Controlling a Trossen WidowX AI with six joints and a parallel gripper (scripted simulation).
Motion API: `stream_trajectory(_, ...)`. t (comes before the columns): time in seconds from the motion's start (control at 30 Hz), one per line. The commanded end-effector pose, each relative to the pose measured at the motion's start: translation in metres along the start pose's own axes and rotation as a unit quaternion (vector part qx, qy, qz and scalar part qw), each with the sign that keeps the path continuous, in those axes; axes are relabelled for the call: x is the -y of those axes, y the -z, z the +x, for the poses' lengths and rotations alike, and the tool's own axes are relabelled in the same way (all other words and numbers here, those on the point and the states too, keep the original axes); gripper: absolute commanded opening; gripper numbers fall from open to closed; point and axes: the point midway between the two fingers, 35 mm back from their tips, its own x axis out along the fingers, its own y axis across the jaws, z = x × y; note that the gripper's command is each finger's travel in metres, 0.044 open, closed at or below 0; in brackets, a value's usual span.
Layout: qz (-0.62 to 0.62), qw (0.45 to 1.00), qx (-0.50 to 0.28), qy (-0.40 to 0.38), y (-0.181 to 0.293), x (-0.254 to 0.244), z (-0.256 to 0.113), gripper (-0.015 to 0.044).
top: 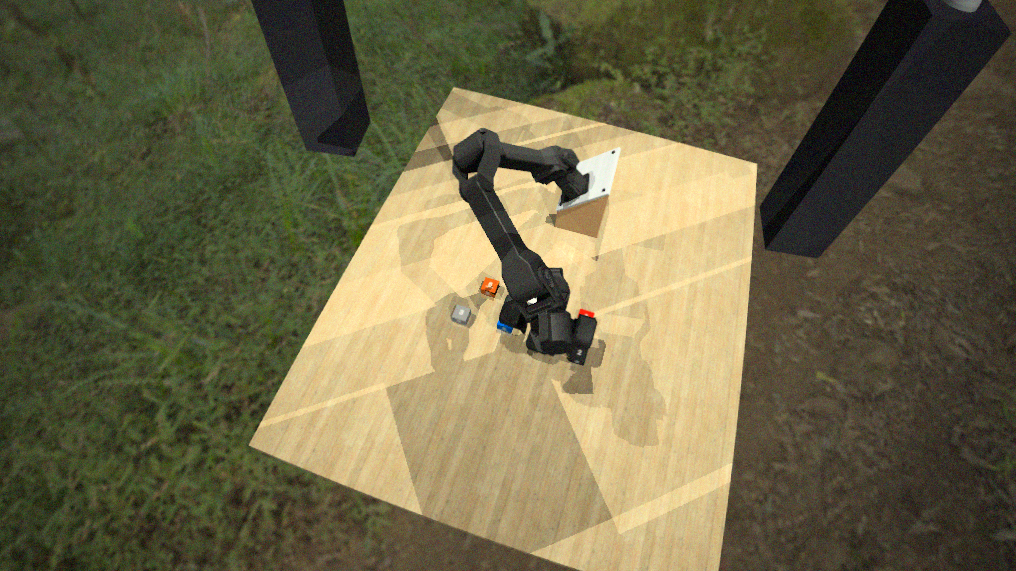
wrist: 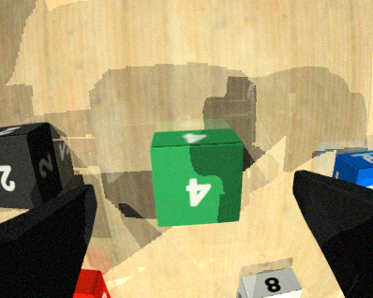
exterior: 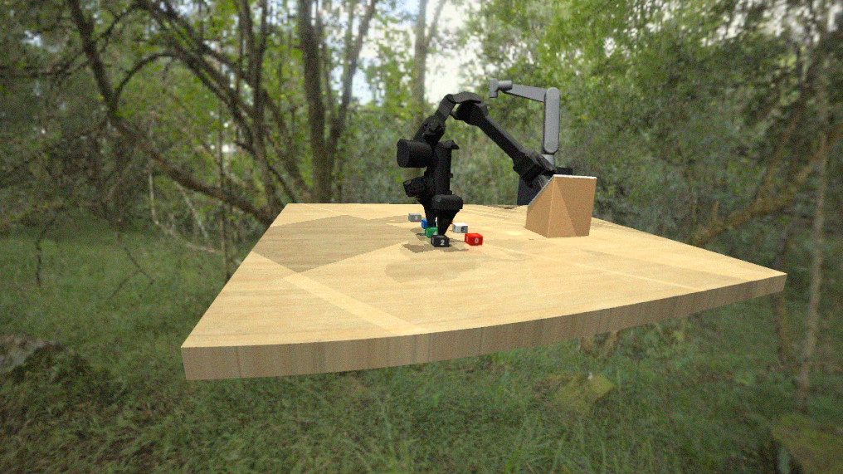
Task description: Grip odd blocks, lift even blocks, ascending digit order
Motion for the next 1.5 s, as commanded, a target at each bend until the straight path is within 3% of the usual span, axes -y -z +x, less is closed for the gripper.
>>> stream_trajectory(0.0, 0.000, 1.000, 0.003, 0.000, -0.001, -0.001, -0.023, 0.0400)
stream_trajectory(0.2, 0.000, 1.000, 0.003, 0.000, -0.001, 0.000, -0.035, 0.0400)
stream_trajectory(0.27, 0.000, 1.000, 0.003, -0.001, -0.002, -0.001, -0.045, 0.0348)
stream_trajectory(0.43, 0.000, 1.000, 0.002, -0.002, -0.001, -0.001, -0.114, 0.0216)
stream_trajectory(0.57, 0.000, 1.000, 0.002, -0.002, 0.000, -0.001, -0.116, 0.0120)
stream_trajectory(0.87, 0.000, 1.000, 0.002, -0.002, 0.000, 0.002, -0.116, 0.0120)
stream_trajectory(1.23, -0.002, 1.000, 0.001, 0.001, 0.063, 0.137, -0.116, 0.0120)
stream_trajectory(1.43, -0.002, 1.000, 0.001, 0.001, 0.069, 0.144, -0.115, 0.0120)
stream_trajectory(1.47, -0.002, 1.000, 0.001, 0.001, 0.069, 0.144, -0.113, 0.0146)
